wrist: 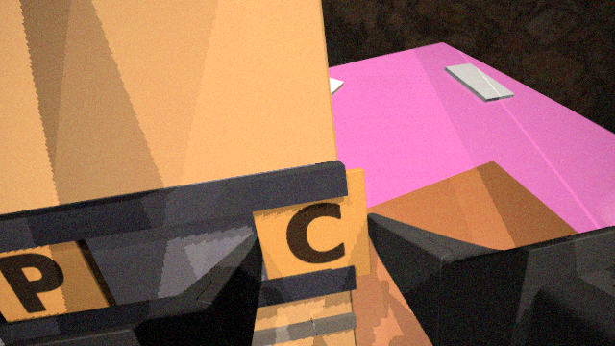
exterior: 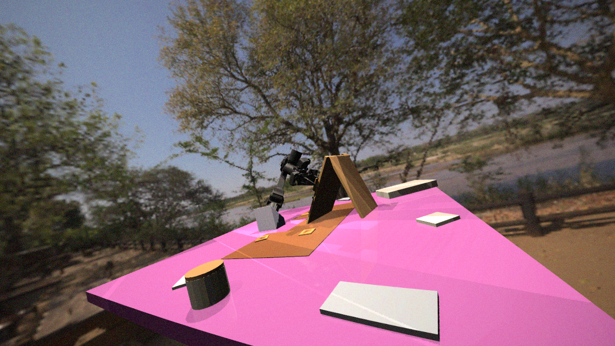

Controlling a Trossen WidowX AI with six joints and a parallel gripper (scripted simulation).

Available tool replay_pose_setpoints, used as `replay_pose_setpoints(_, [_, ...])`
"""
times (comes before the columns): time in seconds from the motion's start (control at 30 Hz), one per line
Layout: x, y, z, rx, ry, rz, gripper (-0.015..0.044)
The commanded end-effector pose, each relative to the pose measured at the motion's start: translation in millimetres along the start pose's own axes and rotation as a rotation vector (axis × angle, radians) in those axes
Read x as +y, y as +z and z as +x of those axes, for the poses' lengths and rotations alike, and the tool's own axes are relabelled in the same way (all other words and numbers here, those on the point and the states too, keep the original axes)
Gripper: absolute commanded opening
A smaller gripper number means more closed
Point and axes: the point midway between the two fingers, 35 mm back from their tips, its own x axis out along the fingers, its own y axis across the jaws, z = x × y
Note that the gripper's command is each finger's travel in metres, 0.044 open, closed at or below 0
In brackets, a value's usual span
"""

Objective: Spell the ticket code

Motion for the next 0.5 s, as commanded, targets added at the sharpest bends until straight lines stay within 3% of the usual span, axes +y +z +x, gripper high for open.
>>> replay_pose_setpoints(0.0, [1.1,-0.1,-0.1,-0.001,-0.003,0.002,0.0000])
replay_pose_setpoints(0.47, [10.5,-0.2,0.1,-0.001,-0.003,0.003,0.0000])
